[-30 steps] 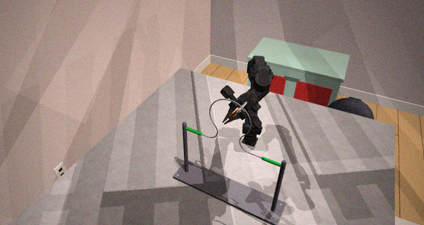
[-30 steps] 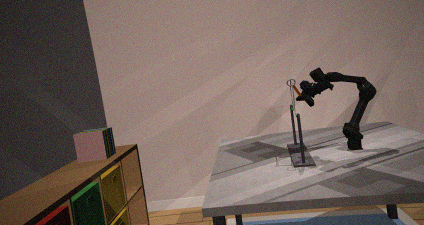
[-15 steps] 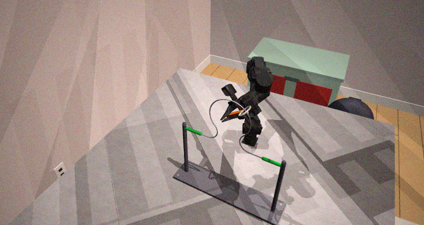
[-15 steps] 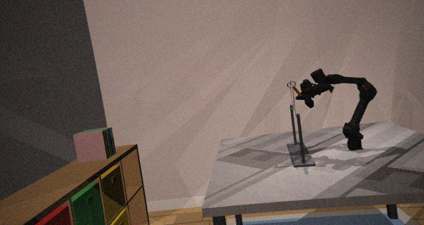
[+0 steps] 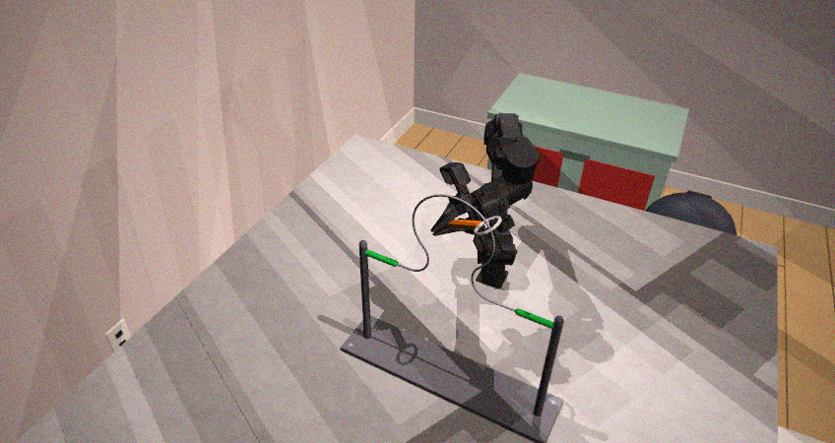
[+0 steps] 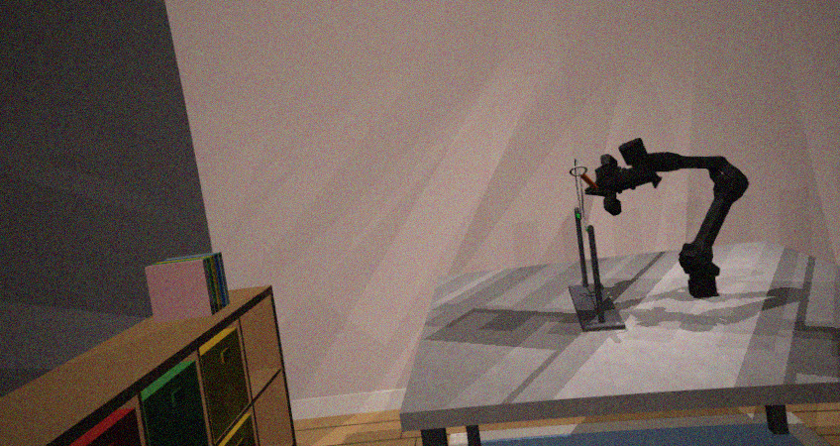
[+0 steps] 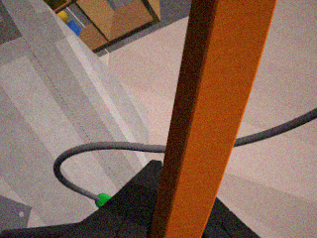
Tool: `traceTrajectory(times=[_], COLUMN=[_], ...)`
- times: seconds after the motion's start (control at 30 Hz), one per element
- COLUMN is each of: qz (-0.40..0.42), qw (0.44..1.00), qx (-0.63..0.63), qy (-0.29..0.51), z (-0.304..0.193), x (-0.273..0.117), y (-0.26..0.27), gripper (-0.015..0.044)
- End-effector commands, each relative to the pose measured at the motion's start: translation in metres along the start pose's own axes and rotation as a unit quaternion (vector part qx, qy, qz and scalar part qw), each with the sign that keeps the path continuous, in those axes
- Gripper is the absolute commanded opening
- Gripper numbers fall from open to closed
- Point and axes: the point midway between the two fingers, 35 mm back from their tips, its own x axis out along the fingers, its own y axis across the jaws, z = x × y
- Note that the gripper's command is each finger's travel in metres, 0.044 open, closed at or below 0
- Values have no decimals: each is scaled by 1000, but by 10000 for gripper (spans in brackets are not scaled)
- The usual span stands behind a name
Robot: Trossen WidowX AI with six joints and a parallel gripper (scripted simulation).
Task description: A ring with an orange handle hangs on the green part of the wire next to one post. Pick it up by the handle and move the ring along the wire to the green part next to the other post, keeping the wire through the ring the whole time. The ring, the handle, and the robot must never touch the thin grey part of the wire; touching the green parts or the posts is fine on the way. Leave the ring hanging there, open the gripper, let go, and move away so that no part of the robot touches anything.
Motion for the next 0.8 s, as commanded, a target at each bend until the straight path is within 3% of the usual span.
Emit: traceTrajectory(times=[0.0, 0.77], qz=[-14, -91], qw=[1000, 986], qx=[-18, -140], qy=[-3, -21], z=[-1, 1], x=[-1, -1], y=[-3, -15], gripper=[-150, -150])
